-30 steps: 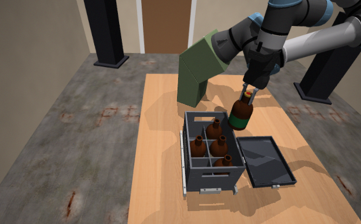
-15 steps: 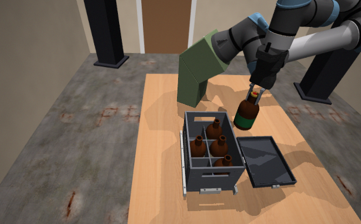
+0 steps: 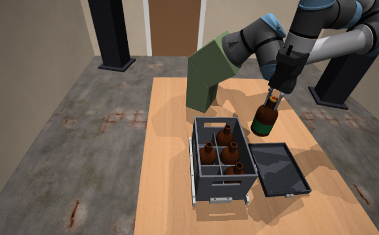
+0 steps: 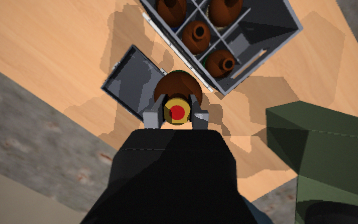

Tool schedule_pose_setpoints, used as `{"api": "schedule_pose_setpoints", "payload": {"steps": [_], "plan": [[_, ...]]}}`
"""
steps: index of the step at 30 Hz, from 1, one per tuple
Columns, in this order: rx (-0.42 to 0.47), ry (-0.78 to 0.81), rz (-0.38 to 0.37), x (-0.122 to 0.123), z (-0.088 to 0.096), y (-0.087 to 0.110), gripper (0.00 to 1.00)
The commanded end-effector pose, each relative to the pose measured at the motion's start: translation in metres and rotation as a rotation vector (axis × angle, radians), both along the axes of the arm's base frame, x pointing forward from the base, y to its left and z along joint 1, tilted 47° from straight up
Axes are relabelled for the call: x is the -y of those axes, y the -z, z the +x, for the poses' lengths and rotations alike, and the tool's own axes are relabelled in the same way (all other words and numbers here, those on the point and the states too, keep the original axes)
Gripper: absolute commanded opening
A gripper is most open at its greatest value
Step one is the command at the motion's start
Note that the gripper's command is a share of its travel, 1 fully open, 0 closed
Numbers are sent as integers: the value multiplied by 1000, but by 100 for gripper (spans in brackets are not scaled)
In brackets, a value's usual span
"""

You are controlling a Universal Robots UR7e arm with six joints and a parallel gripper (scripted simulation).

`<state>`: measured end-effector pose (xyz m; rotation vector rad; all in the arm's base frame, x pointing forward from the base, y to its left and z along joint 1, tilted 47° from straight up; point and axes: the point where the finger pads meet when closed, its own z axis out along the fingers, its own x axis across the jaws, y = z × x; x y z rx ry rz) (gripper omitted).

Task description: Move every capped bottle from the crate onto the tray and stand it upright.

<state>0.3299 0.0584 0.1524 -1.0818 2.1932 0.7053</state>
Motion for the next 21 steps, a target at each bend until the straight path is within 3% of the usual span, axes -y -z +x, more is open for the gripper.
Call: {"api": "schedule_pose_setpoints", "payload": {"steps": [1, 21], "plan": [[1, 1, -1, -5, -2, -5, 0], [1, 0, 0, -24, -8, -21, 0]]}}
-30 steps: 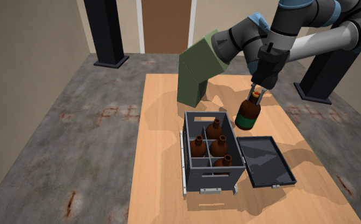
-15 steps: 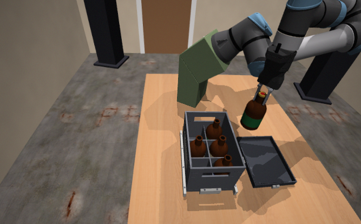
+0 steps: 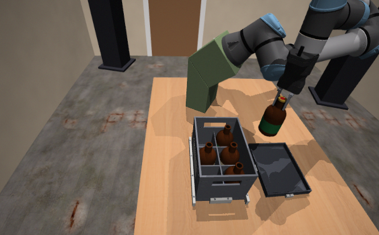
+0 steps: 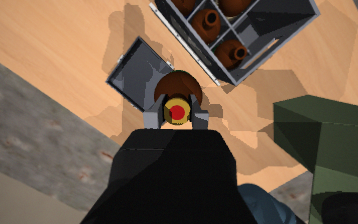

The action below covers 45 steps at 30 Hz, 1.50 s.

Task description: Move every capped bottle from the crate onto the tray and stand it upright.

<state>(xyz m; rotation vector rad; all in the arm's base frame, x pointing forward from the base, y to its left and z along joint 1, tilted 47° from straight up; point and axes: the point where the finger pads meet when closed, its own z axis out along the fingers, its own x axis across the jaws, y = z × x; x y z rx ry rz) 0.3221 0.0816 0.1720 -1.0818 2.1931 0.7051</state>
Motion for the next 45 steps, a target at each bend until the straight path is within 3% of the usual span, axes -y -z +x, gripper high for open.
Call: {"api": "schedule_pose_setpoints", "payload": {"steps": [1, 45], "plan": [[0, 0, 0, -3, -1, -3, 0], [1, 0, 0, -56, -19, -47, 0]]}}
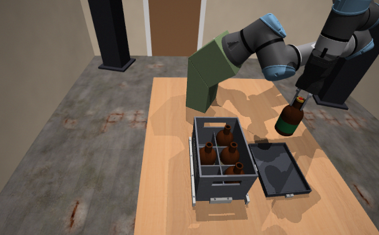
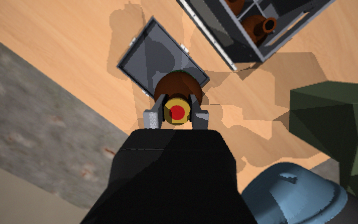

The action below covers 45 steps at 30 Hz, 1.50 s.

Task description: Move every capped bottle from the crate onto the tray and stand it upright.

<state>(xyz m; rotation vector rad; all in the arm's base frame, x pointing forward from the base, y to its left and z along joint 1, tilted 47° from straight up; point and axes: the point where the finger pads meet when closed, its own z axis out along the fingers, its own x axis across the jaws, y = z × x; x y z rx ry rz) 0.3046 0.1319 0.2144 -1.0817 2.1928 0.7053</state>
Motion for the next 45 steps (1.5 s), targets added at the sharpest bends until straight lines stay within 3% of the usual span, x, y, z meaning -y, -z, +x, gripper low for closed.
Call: {"api": "schedule_pose_setpoints", "payload": {"steps": [1, 21, 45], "plan": [[0, 0, -1, -7, -2, -6, 0], [0, 0, -1, -15, -5, -13, 0], [2, 0, 2, -42, 5, 14, 0]]}}
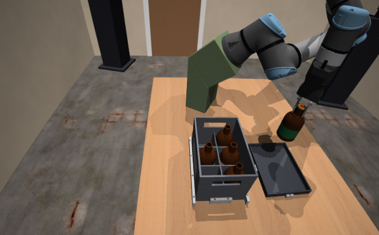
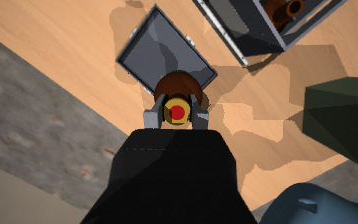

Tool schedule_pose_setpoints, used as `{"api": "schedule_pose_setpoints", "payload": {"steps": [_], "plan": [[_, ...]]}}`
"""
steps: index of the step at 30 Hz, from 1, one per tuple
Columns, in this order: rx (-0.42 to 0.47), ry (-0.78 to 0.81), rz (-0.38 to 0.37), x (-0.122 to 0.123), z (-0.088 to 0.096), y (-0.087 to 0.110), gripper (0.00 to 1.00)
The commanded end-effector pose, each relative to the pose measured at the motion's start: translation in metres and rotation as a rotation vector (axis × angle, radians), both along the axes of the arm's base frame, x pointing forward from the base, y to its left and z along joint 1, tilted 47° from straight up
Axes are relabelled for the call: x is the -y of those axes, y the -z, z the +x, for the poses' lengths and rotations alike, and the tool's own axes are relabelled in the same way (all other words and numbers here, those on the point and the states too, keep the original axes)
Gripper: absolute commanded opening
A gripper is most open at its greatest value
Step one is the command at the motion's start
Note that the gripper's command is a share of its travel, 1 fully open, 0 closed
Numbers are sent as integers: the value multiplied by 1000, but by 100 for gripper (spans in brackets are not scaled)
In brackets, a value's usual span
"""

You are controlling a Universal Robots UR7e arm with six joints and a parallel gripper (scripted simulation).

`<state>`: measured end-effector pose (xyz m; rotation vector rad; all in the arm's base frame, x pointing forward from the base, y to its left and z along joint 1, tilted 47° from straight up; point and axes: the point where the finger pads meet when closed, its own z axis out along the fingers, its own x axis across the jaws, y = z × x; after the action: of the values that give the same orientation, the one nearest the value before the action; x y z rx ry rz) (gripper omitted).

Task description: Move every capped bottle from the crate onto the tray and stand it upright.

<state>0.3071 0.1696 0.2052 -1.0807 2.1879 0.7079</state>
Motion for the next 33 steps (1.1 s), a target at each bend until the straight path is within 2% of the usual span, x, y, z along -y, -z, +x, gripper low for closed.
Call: {"api": "schedule_pose_setpoints", "payload": {"steps": [1, 33], "plan": [[-1, 1, -3, -6, 3, 6, 0], [-1, 0, -1, -37, 16, 38, 0]]}}
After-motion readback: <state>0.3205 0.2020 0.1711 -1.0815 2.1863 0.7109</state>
